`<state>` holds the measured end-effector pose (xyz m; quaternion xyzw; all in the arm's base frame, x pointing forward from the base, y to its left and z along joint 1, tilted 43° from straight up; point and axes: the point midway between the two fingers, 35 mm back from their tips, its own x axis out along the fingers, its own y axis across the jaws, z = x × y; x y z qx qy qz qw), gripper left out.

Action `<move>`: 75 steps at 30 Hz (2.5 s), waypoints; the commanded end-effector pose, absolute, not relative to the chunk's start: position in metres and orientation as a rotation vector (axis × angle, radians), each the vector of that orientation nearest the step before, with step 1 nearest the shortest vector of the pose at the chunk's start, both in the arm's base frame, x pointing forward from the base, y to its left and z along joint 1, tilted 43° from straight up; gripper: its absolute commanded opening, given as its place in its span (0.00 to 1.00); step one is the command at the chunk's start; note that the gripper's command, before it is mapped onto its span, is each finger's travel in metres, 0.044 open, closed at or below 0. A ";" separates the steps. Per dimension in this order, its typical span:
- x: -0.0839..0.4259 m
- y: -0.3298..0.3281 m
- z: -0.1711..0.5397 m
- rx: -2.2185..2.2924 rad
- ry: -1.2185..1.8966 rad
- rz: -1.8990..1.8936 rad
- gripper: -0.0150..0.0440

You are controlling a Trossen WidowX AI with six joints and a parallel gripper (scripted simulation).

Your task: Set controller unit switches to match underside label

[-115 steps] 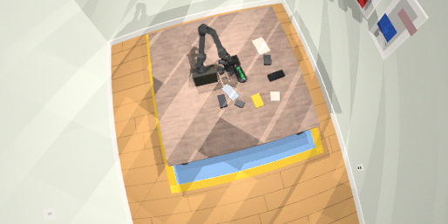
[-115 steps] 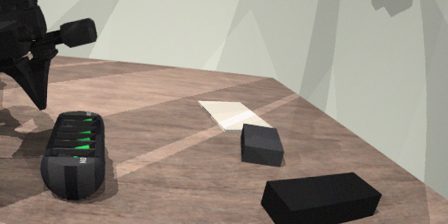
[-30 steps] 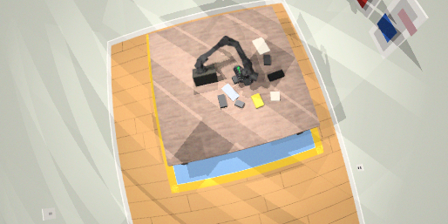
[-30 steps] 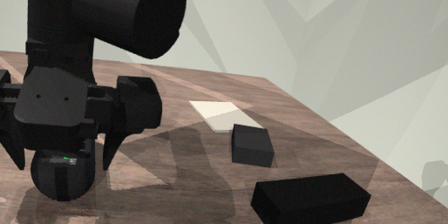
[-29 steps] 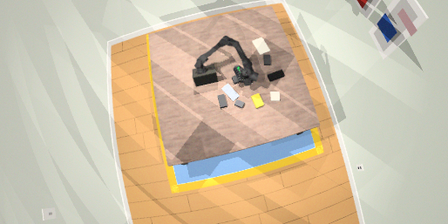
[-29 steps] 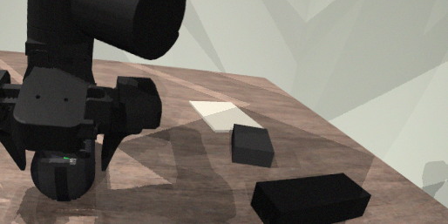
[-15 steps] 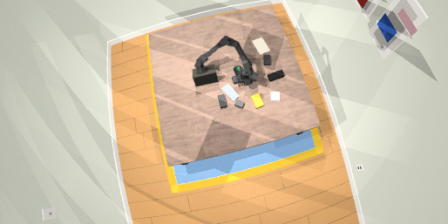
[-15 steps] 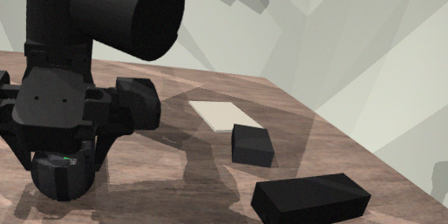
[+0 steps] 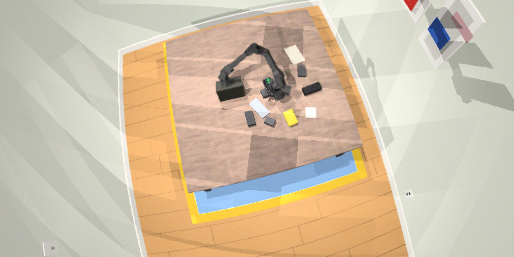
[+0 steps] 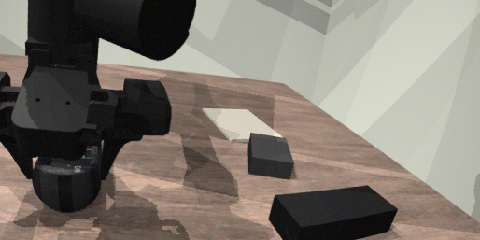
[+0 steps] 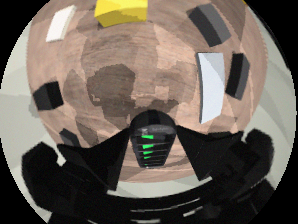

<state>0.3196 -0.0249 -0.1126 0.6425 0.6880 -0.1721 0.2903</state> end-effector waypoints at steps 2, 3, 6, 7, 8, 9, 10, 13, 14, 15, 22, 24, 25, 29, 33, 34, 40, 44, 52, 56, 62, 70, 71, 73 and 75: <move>0.319 -0.027 -0.107 1.713 1.830 -0.463 0.82; 0.319 -0.027 -0.106 1.712 1.830 -0.464 0.82; 0.319 -0.028 -0.104 1.709 1.826 -0.468 0.82; 0.319 -0.028 -0.103 1.708 1.825 -0.470 0.82; 0.319 -0.028 -0.102 1.707 1.823 -0.471 0.82; 0.319 -0.028 -0.102 1.706 1.822 -0.473 0.82; 0.319 -0.028 -0.101 1.705 1.820 -0.475 0.82; 0.318 -0.029 -0.098 1.702 1.816 -0.480 0.82; 0.318 -0.029 -0.098 1.700 1.814 -0.482 0.82; 0.318 -0.029 -0.097 1.699 1.812 -0.483 0.82; 0.318 -0.031 -0.091 1.691 1.801 -0.496 0.82; 0.317 -0.031 -0.090 1.688 1.798 -0.499 0.82; 0.317 -0.031 -0.089 1.687 1.797 -0.501 0.82; 0.317 -0.032 -0.086 1.683 1.791 -0.507 0.82; 0.316 -0.032 -0.082 1.678 1.785 -0.514 0.82; 0.316 -0.032 -0.082 1.677 1.783 -0.515 0.82; 0.316 -0.033 -0.077 1.670 1.774 -0.525 0.82; 0.315 -0.033 -0.073 1.665 1.768 -0.532 0.82; 0.314 -0.033 -0.067 1.656 1.756 -0.544 0.82; 0.314 -0.033 -0.064 1.652 1.750 -0.550 0.82; 0.313 -0.033 -0.059 1.645 1.742 -0.560 0.82; 0.312 -0.032 -0.052 1.636 1.730 -0.572 0.82; 0.312 -0.032 -0.051 1.635 1.728 -0.573 0.82; 0.312 -0.032 -0.050 1.633 1.726 -0.576 0.82; 0.312 -0.032 -0.048 1.631 1.723 -0.579 0.82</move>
